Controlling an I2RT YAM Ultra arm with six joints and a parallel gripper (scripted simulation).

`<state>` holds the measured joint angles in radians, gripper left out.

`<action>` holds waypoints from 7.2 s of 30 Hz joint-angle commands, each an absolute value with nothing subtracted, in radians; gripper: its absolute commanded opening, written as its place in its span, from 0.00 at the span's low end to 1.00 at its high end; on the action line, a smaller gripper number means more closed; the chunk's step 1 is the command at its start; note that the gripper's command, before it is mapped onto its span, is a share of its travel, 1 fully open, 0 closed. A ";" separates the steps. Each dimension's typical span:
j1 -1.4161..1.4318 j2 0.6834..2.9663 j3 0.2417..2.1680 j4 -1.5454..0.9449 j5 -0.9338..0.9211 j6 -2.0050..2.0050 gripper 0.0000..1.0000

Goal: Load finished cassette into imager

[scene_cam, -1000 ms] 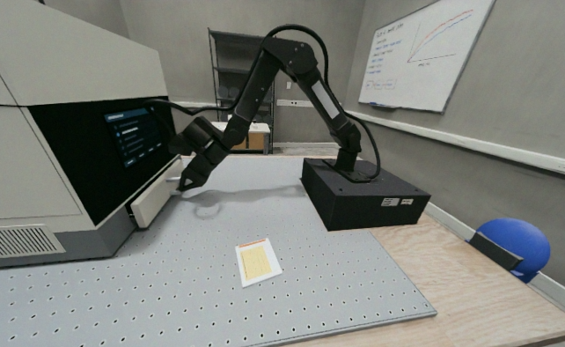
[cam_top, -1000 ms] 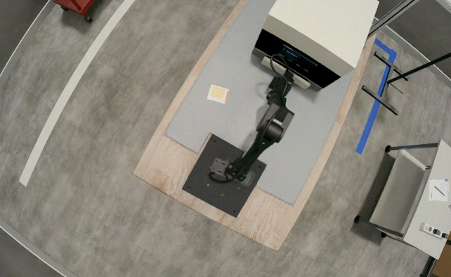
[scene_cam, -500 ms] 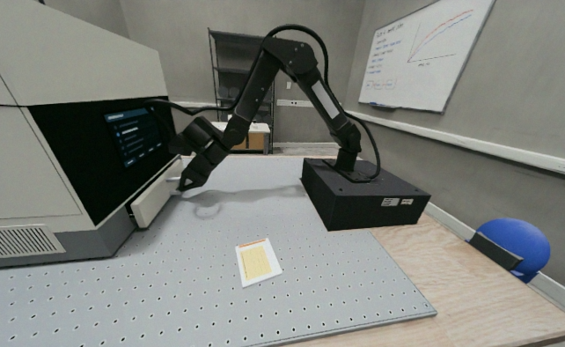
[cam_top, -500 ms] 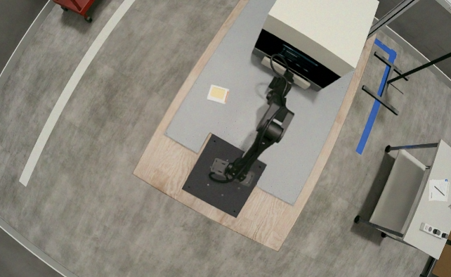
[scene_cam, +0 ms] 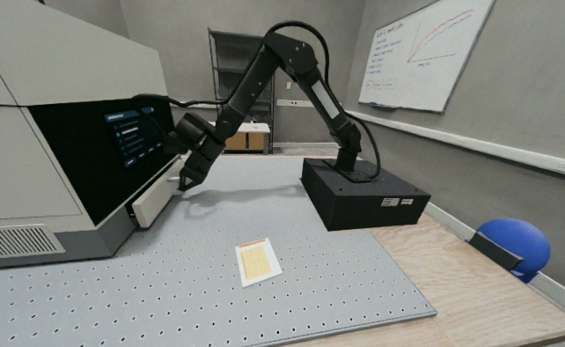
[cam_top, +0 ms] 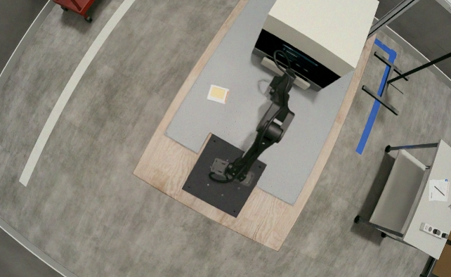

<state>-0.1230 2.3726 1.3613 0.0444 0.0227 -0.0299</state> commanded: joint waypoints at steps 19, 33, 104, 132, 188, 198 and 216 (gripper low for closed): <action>-0.123 2.251 1.225 0.023 0.039 -0.018 0.00; -0.124 2.218 1.186 0.051 0.039 -0.018 0.00; -0.119 2.129 1.097 -0.108 0.043 -0.013 0.00; -0.119 2.110 1.086 -0.095 0.042 -0.013 0.00; -0.115 2.028 1.000 -0.249 0.045 -0.007 0.00; -0.115 2.016 1.003 -0.242 0.045 -0.007 0.00; -0.115 2.016 1.003 -0.242 0.045 -0.007 0.00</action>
